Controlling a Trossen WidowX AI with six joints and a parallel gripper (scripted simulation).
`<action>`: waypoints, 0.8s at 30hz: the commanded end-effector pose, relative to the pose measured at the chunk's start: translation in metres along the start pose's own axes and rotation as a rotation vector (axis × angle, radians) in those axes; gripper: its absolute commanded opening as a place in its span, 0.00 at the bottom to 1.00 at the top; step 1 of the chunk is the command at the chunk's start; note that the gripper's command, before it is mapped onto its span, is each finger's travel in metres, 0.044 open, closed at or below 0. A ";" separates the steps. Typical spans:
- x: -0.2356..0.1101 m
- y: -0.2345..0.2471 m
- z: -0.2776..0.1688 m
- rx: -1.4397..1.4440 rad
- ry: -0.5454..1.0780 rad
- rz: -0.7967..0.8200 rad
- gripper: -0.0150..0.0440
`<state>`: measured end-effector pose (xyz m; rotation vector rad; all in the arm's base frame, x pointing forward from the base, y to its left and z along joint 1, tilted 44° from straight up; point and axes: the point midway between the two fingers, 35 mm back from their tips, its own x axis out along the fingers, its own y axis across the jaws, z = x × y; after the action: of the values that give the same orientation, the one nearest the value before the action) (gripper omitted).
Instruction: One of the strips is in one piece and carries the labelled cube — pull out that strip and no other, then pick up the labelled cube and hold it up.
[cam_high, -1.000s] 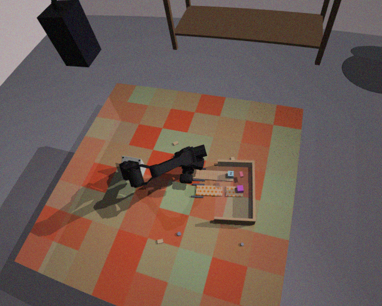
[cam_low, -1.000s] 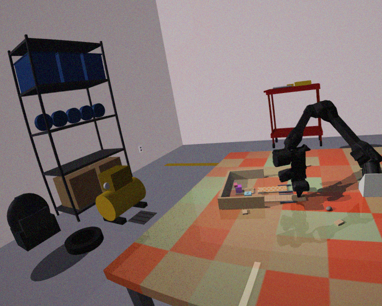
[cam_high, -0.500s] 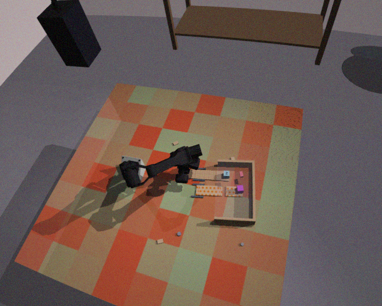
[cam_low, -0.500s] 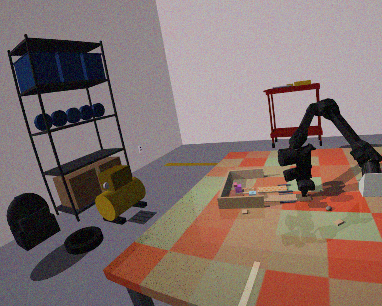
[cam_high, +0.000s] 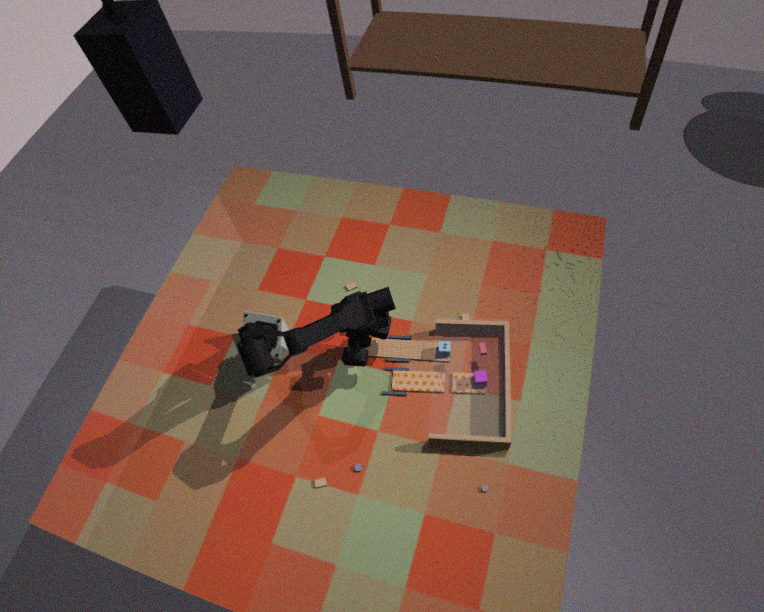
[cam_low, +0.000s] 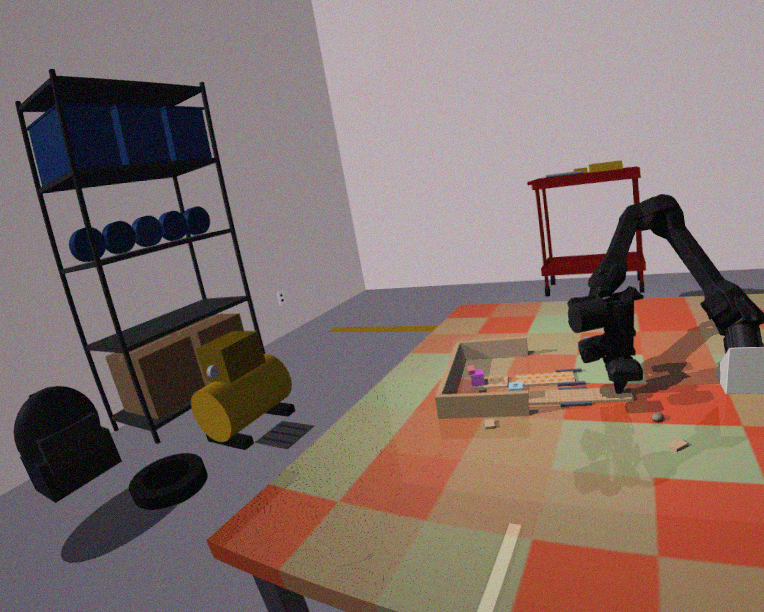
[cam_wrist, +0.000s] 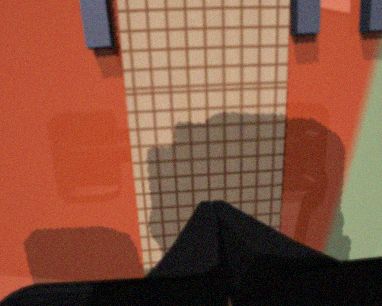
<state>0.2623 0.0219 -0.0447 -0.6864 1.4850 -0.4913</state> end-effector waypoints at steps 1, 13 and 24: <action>0.004 0.000 -0.012 -0.005 0.021 0.000 0.25; 0.004 -0.001 -0.031 -0.006 0.021 0.000 0.25; 0.003 -0.001 -0.048 -0.006 0.022 0.000 0.25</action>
<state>0.2258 0.0175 -0.0421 -0.6861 1.4855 -0.4899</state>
